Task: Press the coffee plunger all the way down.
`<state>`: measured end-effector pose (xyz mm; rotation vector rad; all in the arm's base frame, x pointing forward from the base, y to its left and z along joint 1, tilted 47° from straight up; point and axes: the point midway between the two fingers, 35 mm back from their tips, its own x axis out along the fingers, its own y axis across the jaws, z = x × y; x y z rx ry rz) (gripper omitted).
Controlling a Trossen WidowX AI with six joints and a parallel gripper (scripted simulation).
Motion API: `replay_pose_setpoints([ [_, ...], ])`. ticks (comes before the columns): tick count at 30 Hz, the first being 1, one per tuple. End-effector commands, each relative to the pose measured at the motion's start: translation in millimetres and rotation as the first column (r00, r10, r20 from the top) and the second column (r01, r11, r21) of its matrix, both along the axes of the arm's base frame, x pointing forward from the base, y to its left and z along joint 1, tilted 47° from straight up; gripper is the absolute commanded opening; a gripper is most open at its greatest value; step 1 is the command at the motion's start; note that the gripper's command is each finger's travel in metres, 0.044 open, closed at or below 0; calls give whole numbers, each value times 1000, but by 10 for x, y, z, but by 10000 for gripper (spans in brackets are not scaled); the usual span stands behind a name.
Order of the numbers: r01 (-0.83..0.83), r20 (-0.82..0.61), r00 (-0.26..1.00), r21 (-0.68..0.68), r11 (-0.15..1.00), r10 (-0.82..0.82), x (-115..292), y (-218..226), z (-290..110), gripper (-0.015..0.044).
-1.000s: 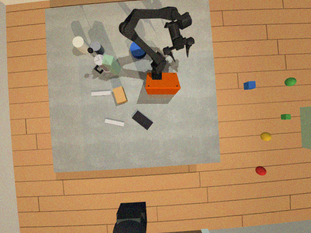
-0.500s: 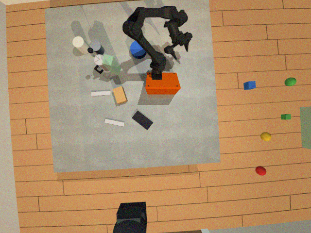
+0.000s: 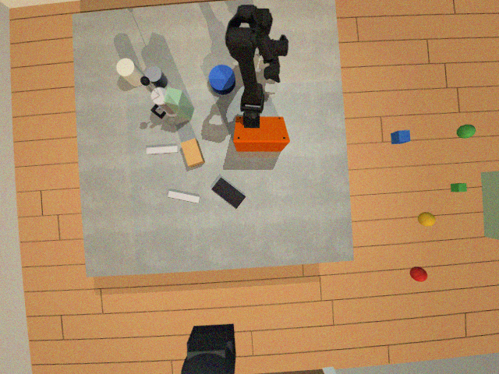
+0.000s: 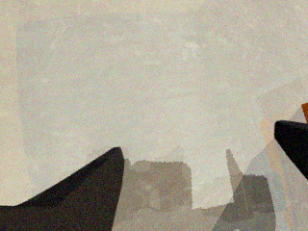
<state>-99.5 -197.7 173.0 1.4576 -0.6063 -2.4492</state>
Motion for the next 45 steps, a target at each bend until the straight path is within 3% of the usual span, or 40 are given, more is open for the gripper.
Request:
replay_pose_setpoints([
  [1, -279, -109, 953, 37, 959, 282, 376, -303, 88, 440],
  [10, -703, -296, 643, 138, 697, 707, 1337, -632, 261, 440],
  [21, -918, -488, 119, 279, 284, 865, 2561, -480, 490, 440],
  [27, -931, -553, -165, 361, 56, 816, 3197, -112, 588, 440],
  [33, -859, -599, -457, 488, -152, 658, 3762, 464, 677, 440],
  [41, -717, -632, -697, 607, -343, 337, 4272, 1527, 792, 440],
  [45, -662, -642, -738, 632, -402, 208, 4351, 1985, 822, 440],
])
